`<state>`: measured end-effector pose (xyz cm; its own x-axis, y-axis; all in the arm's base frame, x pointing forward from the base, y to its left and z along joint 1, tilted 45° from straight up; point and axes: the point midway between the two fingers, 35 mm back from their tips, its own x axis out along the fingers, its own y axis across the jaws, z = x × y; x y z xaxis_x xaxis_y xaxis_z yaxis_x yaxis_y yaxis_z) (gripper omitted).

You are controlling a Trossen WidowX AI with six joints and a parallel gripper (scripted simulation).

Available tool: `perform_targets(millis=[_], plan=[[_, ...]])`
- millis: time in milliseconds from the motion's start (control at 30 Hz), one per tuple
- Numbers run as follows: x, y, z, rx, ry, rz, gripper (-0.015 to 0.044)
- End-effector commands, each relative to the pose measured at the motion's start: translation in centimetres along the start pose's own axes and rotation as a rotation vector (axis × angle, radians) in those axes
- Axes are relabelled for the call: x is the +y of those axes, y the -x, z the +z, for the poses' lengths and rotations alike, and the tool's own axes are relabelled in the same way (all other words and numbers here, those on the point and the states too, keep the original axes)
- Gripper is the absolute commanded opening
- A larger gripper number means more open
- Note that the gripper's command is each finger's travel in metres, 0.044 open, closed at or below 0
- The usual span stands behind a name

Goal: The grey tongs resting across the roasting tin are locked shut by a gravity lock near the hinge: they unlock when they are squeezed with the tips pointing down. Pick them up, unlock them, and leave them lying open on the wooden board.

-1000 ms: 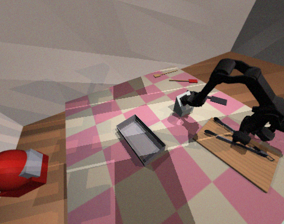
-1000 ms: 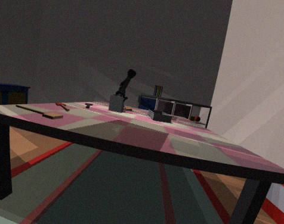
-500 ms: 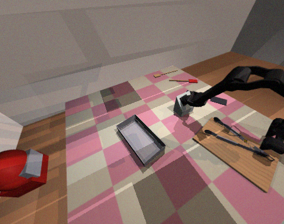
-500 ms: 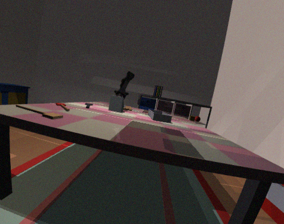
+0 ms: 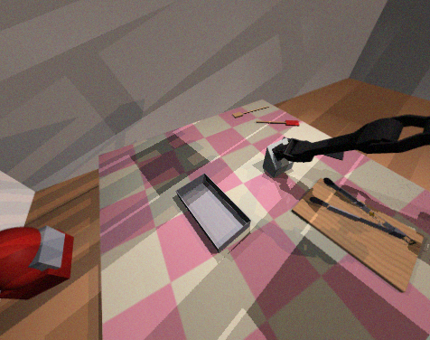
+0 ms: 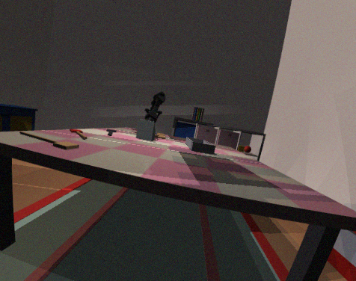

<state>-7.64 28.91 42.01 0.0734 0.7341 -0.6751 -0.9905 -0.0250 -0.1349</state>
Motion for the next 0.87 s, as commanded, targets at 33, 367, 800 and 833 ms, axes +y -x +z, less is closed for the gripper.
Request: perform_targets(millis=[33, 367, 800, 833], plan=[[0.2, 0.6, -0.3, -0.013, -0.027, -0.057, 0.044], [0.4, 3.3, -0.9, -0.151, -0.132, -0.204, 0.044], [0.4, 3.3, -0.9, -0.151, -0.132, -0.204, 0.044], [0.4, 3.3, -0.9, -0.151, -0.132, -0.204, 0.044]])
